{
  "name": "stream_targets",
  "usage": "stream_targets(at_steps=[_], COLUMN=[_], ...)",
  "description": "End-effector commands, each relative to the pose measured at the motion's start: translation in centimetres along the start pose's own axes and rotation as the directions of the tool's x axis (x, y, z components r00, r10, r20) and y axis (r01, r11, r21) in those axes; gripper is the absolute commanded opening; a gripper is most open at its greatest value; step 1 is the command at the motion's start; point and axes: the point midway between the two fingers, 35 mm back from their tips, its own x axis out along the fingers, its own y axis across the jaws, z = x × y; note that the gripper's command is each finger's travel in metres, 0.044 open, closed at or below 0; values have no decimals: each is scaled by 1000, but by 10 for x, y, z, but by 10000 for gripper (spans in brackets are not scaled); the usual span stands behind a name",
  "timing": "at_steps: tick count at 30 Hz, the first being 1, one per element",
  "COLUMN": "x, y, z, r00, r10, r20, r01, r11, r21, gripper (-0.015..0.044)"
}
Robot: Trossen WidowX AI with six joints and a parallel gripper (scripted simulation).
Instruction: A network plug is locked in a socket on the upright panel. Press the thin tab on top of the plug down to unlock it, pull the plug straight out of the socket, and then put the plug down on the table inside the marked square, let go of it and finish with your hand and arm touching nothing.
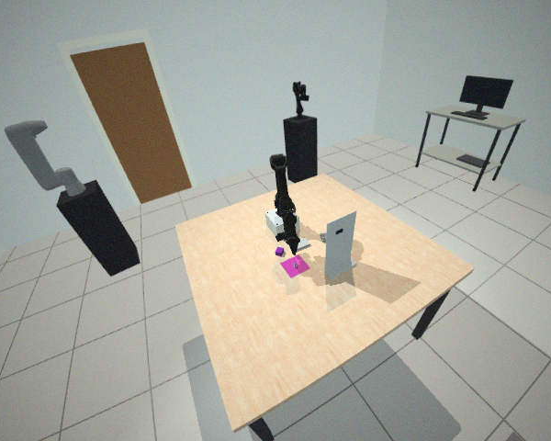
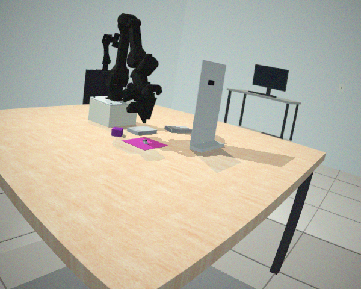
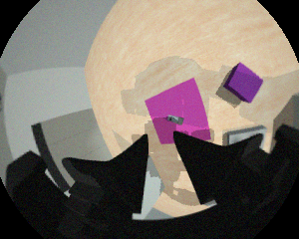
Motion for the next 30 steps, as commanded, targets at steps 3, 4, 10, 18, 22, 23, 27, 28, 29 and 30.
stream_targets(at_steps=[3, 4, 10, 18, 22, 23, 27, 28, 29, 30], x=[-7, -8, -15, -24, -29, -30, -35, -36, -37, -38], y=[5, 5, 9, 13, 15, 16, 17, 18, 18, 19], z=[0, 0, 0, 0, 0, 0, 0, 0, 0, 0], r00=[1000, 1000, 1000, 1000, 1000, 1000, 1000, 1000, 1000, 1000], r10=[2, 2, 2, 2, 2, 2, 2, 2, 2, 2], r20=[-3, -3, -3, -2, -2, -2, -2, -2, -2, -2], r01=[-2, -2, -2, -2, -2, -2, -2, -2, -2, -2], r11=[1000, 1000, 1000, 1000, 1000, 1000, 1000, 1000, 1000, 1000], r21=[-4, -4, -4, -4, -3, -3, -3, -3, -3, -3], gripper=[156, 156, 156, 156, 156, 156, 156, 156, 156, 156])
